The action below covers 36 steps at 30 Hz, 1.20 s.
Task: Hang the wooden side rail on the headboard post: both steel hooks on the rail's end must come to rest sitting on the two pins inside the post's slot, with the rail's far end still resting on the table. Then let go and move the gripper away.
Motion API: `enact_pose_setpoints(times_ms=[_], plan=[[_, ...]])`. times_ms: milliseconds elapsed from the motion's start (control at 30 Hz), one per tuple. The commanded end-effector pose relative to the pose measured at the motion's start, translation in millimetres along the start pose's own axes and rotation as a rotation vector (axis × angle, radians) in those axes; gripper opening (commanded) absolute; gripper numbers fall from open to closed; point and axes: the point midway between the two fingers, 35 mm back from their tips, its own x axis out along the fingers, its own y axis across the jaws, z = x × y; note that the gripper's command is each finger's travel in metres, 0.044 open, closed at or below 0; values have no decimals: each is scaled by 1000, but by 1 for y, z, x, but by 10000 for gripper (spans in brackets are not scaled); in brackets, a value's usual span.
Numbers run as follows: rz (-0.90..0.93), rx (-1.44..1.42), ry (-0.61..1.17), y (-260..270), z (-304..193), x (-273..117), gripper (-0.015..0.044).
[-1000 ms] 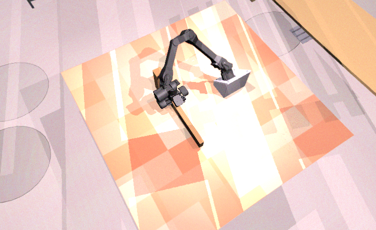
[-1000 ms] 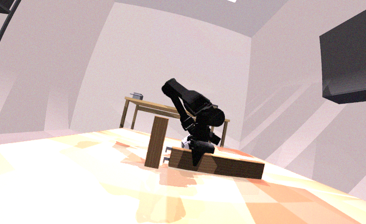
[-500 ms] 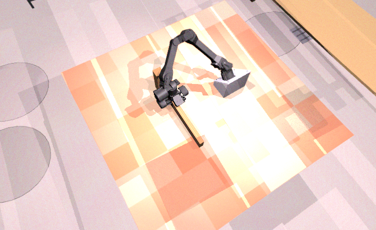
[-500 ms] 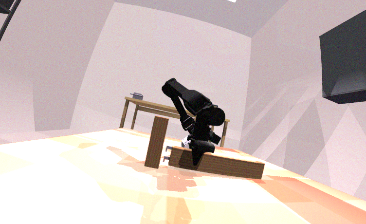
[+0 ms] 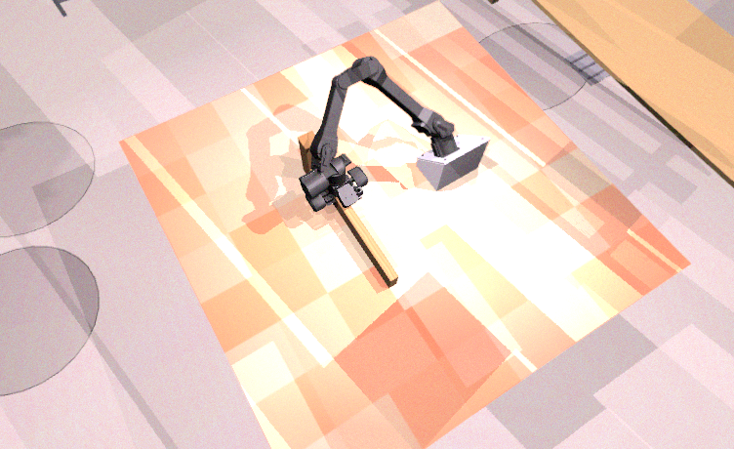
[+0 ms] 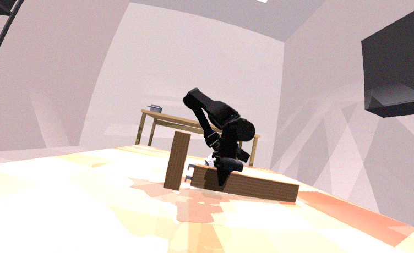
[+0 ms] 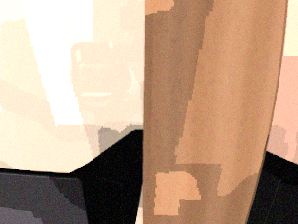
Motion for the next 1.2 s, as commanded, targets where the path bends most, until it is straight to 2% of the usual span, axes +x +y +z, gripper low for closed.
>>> enact_pose_setpoints(times_ms=[0,1167], plan=[[-14,3,-4,-2,1,-6,0],[-14,3,-5,-2,1,-12,0]])
